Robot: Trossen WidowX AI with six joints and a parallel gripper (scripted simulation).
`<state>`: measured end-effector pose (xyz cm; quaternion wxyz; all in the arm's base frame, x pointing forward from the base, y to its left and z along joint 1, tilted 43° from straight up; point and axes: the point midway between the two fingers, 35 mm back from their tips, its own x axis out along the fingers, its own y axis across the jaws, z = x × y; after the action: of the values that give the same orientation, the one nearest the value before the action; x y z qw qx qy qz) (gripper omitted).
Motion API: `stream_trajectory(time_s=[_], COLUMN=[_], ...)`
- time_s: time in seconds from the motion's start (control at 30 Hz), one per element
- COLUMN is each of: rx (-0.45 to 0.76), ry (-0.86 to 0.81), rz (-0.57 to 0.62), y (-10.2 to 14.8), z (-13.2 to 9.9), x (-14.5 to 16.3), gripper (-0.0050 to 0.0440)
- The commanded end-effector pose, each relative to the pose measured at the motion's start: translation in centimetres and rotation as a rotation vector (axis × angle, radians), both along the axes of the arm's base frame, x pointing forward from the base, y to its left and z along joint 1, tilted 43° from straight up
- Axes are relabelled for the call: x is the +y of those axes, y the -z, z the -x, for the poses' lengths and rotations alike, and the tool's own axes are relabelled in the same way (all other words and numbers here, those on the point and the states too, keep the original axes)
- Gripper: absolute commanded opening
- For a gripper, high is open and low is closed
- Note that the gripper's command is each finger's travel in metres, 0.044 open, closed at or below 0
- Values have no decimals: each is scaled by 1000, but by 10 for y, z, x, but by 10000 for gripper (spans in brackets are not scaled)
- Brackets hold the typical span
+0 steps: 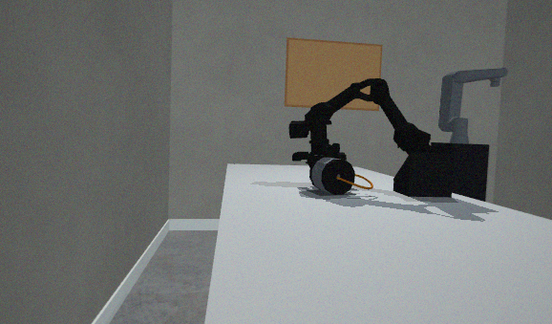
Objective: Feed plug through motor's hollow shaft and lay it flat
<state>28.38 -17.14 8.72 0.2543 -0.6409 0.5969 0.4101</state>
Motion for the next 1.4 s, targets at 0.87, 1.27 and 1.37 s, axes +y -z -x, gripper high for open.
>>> stream_trajectory(time_s=[0.87, 1.27, 1.37], rx=[4, 3, 3], ry=[-1, -3, -3], rz=[-1, -1, -1], y=[2, 3, 3], z=[0, -1, -1], x=[0, 0, 0], gripper=[160, 118, 98])
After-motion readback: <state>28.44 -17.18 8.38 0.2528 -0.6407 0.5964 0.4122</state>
